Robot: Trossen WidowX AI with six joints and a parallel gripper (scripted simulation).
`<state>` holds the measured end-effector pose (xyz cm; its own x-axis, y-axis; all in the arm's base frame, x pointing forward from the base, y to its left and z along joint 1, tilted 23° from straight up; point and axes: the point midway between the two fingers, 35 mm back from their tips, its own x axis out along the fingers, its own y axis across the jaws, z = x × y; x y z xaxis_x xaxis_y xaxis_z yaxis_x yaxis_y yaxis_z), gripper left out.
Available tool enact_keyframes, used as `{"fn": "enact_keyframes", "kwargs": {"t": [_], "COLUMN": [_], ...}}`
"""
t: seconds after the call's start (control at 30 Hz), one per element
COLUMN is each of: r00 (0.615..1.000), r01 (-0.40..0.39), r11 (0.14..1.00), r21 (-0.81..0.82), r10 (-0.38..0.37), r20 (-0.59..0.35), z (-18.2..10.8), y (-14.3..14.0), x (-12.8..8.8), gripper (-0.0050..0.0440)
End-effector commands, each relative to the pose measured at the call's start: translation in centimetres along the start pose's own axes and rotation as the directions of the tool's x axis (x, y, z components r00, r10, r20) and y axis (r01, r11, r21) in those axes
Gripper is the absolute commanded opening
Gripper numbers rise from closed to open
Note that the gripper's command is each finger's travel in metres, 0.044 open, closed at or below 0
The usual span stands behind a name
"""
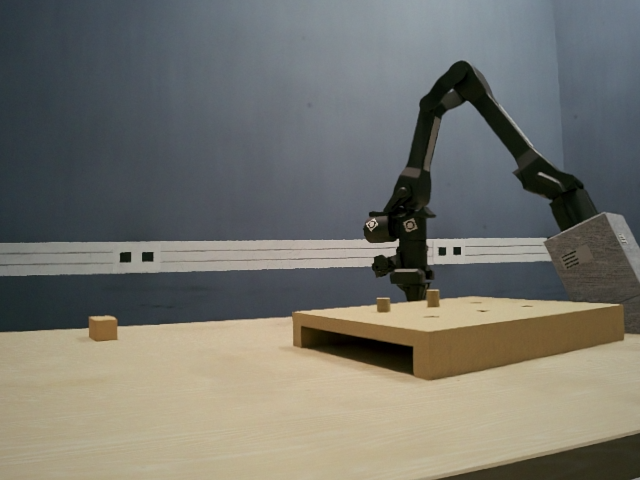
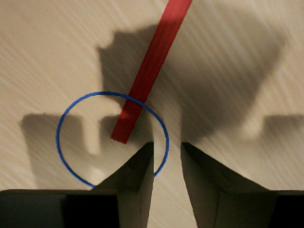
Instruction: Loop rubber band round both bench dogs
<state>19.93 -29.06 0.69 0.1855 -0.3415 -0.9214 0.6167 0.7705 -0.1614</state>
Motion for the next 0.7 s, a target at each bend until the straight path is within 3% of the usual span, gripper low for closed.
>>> {"fn": "enact_keyframes", "kwargs": {"t": [0.0, 0.67], "r00": [1.000, 1.000], "r01": [0.002, 0.002], "r11": [1.000, 1.000], "r21": [-0.002, -0.002], "r10": [-0.002, -0.002], "r20": [0.011, 0.011], "z": [0.35, 0.34], "y": [-0.17, -0.18], "x": [-0.04, 0.48], "gripper": [0.0080, 0.0080]}}
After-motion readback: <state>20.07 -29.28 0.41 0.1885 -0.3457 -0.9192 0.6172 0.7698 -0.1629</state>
